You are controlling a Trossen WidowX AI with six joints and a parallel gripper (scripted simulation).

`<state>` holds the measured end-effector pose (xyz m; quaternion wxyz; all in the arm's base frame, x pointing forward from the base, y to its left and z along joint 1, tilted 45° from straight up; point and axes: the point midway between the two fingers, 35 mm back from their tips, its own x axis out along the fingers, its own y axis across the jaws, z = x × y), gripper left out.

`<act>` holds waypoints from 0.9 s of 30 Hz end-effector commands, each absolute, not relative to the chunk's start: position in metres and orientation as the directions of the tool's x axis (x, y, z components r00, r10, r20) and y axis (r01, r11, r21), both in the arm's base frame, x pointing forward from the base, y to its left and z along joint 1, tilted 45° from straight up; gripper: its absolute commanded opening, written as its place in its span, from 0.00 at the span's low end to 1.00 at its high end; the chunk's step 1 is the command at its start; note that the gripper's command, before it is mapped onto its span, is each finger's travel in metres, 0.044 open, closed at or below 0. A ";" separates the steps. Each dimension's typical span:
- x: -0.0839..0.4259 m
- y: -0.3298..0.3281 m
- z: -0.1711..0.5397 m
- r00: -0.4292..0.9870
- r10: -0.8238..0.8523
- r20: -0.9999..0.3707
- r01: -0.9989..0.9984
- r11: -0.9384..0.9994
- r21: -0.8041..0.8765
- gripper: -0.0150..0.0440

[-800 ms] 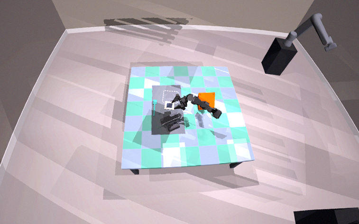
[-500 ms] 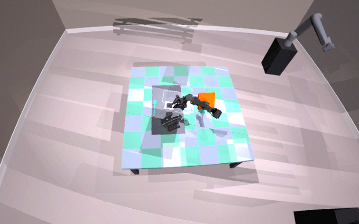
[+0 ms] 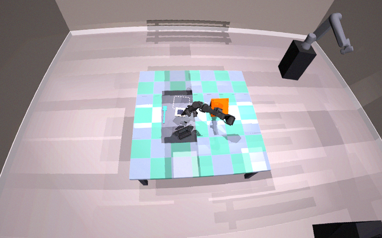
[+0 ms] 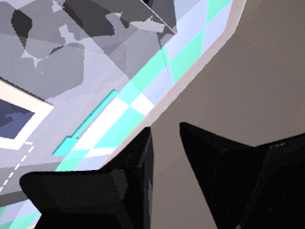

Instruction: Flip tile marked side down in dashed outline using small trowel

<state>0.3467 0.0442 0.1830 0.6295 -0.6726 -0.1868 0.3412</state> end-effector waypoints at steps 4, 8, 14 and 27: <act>0.351 0.057 0.182 0.651 0.701 -0.291 -0.393 -0.017 -0.920 0.42; 0.350 0.065 0.181 0.621 0.713 -0.326 -0.501 0.041 -0.865 0.42; 0.348 0.077 0.179 0.568 0.731 -0.379 -0.652 0.118 -0.749 0.42; 0.335 0.102 0.179 0.431 0.759 -0.489 -0.884 0.246 -0.398 0.42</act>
